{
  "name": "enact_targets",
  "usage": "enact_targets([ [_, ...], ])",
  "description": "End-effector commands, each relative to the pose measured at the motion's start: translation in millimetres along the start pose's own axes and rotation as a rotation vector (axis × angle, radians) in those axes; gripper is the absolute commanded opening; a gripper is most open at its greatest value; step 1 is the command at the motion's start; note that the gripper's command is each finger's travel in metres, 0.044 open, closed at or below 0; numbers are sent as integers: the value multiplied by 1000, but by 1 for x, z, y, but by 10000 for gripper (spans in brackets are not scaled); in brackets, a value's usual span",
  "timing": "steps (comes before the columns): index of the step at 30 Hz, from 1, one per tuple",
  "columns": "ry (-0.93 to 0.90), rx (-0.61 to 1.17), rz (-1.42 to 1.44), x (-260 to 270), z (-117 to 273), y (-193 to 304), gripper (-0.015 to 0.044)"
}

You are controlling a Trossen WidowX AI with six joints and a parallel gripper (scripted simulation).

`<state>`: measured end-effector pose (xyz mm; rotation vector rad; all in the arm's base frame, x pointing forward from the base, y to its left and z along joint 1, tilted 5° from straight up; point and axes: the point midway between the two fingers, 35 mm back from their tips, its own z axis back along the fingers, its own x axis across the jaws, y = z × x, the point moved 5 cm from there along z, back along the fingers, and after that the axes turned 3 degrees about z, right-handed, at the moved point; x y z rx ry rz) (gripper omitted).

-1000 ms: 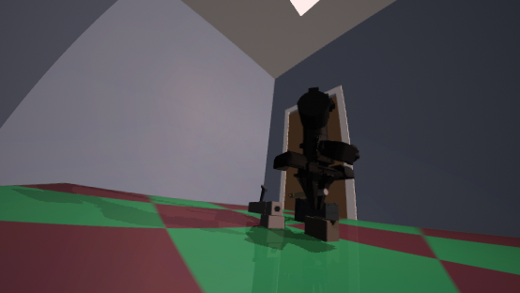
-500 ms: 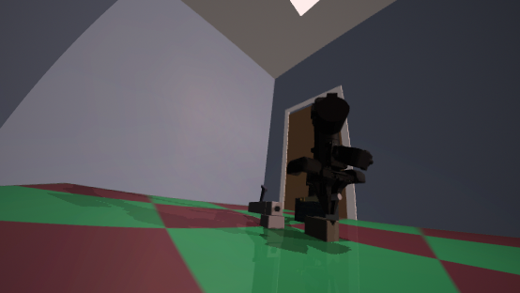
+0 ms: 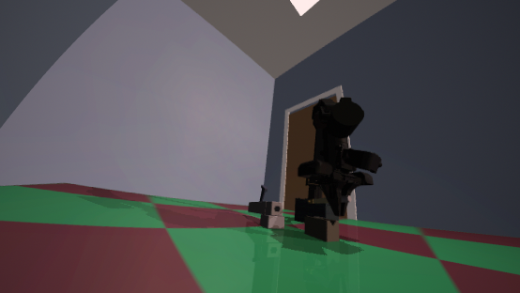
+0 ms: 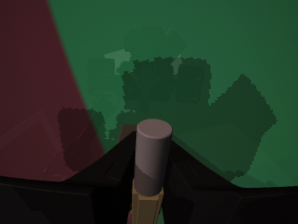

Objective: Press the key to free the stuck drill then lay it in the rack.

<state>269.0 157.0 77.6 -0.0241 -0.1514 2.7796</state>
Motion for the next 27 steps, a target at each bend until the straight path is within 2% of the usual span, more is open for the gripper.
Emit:
enact_targets([
  [1,3,4,-7,1,-7,1,0],
  [27,3,4,-8,2,-29,2,0],
])
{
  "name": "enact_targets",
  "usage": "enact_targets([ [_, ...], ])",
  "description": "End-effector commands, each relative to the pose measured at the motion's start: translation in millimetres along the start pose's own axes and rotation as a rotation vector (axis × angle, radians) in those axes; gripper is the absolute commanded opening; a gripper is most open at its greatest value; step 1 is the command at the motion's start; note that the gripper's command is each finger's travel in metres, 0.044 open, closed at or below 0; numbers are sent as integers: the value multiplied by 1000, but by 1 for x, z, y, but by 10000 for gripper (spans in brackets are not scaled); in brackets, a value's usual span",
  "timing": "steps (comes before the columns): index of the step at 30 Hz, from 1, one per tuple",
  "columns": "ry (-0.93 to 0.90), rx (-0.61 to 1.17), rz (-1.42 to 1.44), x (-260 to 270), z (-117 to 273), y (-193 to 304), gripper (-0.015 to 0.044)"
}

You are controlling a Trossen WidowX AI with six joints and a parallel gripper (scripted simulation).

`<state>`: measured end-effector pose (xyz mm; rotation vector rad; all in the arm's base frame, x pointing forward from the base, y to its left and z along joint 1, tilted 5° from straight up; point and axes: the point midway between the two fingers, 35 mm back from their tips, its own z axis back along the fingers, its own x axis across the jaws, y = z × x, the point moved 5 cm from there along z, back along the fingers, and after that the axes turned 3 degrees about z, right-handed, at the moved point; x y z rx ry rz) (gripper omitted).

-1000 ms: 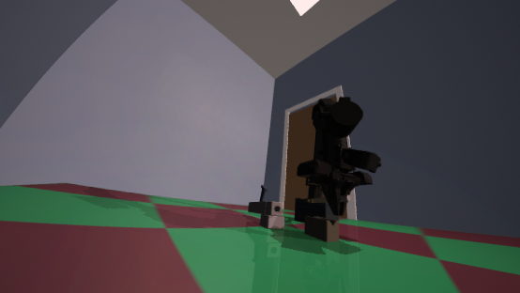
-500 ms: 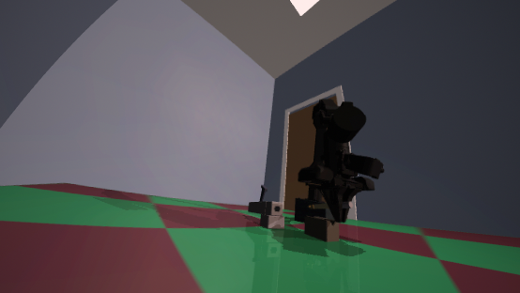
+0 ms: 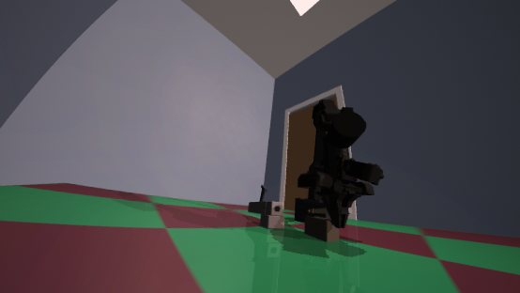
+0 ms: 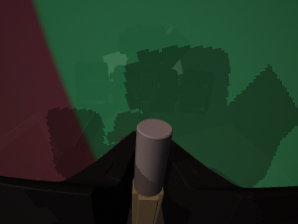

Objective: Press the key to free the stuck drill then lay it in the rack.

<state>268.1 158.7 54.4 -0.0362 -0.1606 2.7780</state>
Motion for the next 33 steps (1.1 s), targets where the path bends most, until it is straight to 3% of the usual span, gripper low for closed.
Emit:
enact_targets([
  [1,-5,12,-7,0,-7,1,0],
  [33,-5,12,-7,0,-27,2,0],
])
